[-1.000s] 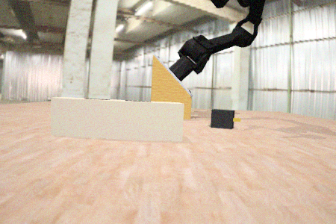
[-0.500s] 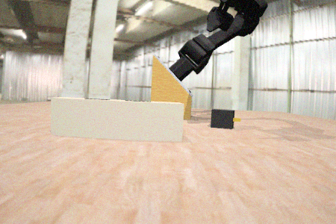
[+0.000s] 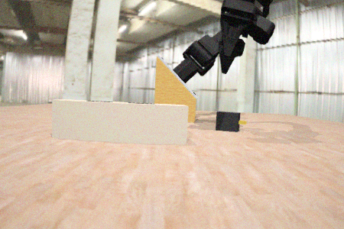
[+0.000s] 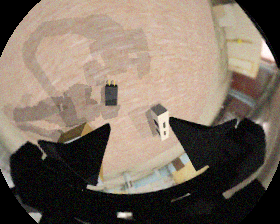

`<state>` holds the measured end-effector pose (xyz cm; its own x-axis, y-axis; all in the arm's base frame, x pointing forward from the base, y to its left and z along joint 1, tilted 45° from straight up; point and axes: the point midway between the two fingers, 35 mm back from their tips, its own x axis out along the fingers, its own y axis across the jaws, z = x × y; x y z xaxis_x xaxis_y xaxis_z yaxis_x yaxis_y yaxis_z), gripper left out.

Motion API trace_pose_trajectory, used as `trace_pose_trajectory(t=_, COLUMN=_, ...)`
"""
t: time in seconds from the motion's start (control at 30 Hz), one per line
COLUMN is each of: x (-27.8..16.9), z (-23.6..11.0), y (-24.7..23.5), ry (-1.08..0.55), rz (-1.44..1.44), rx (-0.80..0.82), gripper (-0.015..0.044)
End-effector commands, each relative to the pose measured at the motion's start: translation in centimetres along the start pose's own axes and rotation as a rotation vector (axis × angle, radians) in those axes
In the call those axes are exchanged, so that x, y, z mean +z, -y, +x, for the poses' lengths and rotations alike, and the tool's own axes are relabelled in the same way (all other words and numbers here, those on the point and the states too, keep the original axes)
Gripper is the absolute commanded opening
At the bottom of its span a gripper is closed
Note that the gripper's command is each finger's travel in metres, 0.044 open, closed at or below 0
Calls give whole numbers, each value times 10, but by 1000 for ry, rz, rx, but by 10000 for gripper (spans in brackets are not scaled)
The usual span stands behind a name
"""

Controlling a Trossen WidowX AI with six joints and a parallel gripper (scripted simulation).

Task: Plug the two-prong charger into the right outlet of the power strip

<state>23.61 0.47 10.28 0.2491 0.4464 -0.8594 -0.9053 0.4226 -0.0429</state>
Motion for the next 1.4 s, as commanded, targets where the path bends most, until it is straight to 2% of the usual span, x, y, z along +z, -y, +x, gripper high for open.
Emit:
trace_pose_trajectory(t=0.0, x=5, z=19, y=-11, ry=47, rz=62, rx=82, gripper=440)
trace_pose_trajectory(t=0.3, x=18, z=52, y=-43, ry=135, rz=206, rx=261, gripper=440)
trace_pose_trajectory(t=1.37, x=26, z=85, y=-52, ry=135, rz=208, rx=264, gripper=440)
